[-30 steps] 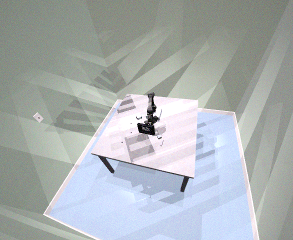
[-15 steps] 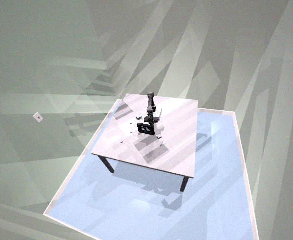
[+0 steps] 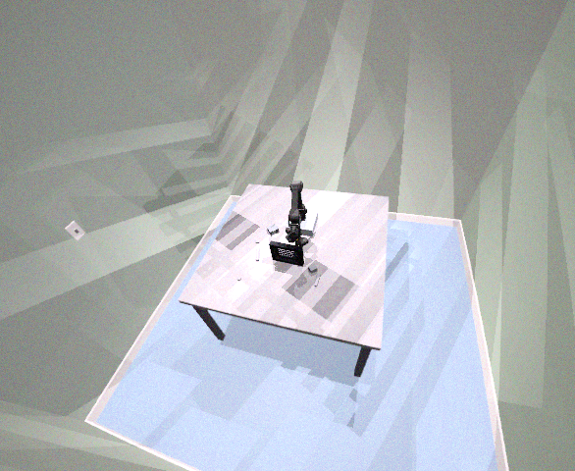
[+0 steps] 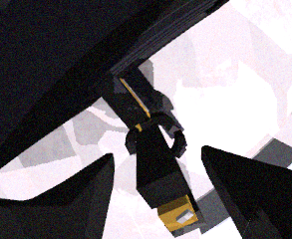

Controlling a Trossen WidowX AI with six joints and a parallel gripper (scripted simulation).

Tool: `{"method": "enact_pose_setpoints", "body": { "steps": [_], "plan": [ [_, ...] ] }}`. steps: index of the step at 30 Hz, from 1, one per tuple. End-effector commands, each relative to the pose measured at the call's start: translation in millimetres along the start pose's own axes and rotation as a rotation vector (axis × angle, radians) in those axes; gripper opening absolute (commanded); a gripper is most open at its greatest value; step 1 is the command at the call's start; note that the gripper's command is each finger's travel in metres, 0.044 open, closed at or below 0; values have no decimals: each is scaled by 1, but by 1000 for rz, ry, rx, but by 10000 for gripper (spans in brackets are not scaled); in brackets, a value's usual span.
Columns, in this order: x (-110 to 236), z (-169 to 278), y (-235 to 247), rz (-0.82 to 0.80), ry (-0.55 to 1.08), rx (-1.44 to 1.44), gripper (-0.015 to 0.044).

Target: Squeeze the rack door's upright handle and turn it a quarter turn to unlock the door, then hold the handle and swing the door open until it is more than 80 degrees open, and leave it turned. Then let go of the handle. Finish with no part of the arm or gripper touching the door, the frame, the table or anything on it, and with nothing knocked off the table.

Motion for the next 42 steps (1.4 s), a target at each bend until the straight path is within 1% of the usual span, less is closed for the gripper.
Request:
{"method": "enact_pose_setpoints", "body": {
  "steps": [1, 19, 28, 36, 42],
  "plan": [
    [-1, -1, -1, 3, -4, -218, 289],
    [-1, -1, -1, 2, -5, -1102, 289],
    [-1, -1, -1, 2, -5, -1134, 289],
    [-1, -1, -1, 2, -5, -1134, 79],
    [-1, -1, -1, 2, -5, -1134, 39]
  ]
}}
Point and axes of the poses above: the point midway between the two fingers, 35 mm back from their tips, its own x axis back along the fingers, its own y axis across the jaws, z = x × y, the point moved 1 cm from there along x, back along the fingers, and after that the axes turned 13 degrees about -x, right-handed, at the moved point
